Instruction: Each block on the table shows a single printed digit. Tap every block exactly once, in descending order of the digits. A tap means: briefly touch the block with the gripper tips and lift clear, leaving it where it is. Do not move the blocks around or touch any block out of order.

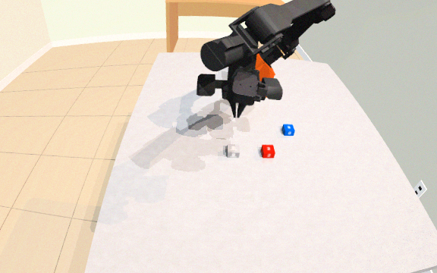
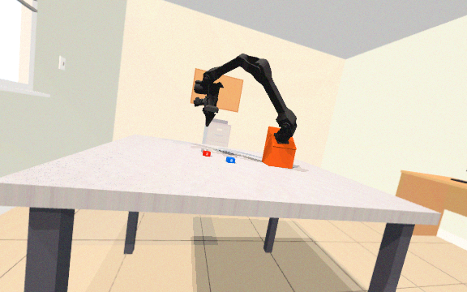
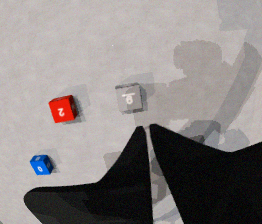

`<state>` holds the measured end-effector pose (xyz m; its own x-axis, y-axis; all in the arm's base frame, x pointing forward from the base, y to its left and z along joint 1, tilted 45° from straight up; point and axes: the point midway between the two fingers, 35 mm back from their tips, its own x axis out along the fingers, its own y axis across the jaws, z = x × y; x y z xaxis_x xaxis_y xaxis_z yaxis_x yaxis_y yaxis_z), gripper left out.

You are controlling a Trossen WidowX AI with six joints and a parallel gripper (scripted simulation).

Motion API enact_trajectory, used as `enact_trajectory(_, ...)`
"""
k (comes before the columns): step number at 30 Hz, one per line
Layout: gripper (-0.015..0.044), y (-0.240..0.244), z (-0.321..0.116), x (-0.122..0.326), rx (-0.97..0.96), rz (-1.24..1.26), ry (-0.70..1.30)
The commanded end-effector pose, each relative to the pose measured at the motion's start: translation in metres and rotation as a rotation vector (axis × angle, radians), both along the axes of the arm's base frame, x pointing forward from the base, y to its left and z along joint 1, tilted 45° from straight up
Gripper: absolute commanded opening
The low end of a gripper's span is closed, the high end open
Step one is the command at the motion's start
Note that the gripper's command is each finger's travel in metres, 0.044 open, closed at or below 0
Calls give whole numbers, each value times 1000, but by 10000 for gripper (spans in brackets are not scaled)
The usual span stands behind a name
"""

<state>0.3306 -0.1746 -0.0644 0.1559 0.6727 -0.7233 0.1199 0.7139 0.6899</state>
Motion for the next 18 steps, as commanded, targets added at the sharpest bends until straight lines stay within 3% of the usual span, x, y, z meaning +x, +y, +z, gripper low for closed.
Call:
enact_trajectory(1, 20, 20, 17, 5, 5, 20, 9)
enact_trajectory(7, 20, 75, 69, 13, 11, 21, 9)
enact_trajectory(15, 20, 78, 66, 14, 11, 21, 9)
enact_trajectory(18, 20, 110, 31, 22, 11, 20, 8)
